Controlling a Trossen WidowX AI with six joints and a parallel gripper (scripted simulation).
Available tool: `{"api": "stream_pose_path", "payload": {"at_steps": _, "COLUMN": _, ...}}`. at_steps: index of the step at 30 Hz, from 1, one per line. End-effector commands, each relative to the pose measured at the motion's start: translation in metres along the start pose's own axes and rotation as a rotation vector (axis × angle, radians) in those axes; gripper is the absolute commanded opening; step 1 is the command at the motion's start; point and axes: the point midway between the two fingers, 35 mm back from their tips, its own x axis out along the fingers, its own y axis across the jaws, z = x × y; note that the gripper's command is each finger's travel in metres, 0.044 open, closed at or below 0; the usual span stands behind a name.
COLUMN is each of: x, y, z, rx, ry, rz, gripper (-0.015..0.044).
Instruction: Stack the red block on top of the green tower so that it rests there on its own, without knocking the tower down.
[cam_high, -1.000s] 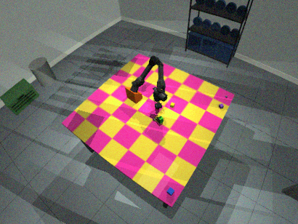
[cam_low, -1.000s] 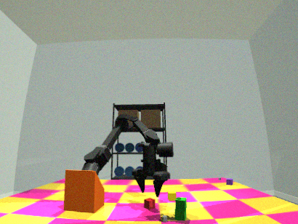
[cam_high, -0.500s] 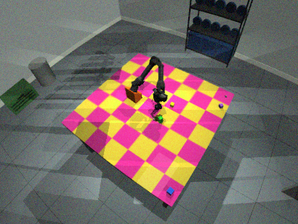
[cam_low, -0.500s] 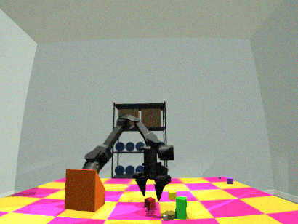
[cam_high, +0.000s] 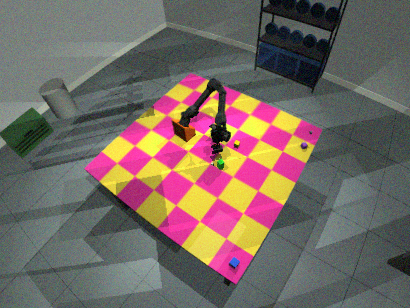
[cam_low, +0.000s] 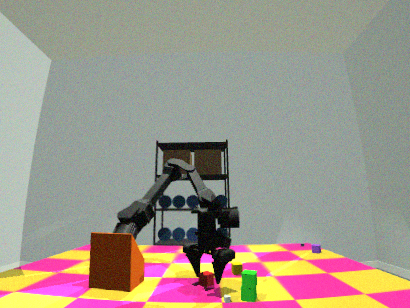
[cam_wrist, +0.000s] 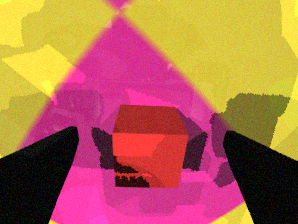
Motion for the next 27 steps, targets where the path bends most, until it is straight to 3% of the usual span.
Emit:
{"api": "stream_pose_path", "payload": {"at_steps": 1, "x": 0.0041, "y": 0.0028, "z": -0.0029, "rx": 0.011, "ry": 0.002, "rz": 0.011, "gripper": 0.044}}
{"api": "stream_pose_path", "payload": {"at_steps": 14, "x": 0.0033, "y": 0.0029, "z": -0.0029, "rx": 0.011, "ry": 0.002, "rz": 0.011, "gripper": 0.044}}
{"api": "stream_pose_path", "payload": {"at_steps": 25, "x": 0.0033, "y": 0.0029, "z": -0.0029, "rx": 0.011, "ry": 0.002, "rz": 0.011, "gripper": 0.0151}}
{"api": "stream_pose_path", "payload": {"at_steps": 27, "x": 0.0033, "y": 0.0029, "z": -0.0029, "rx": 0.011, "ry": 0.002, "rz": 0.011, "gripper": 0.0138}}
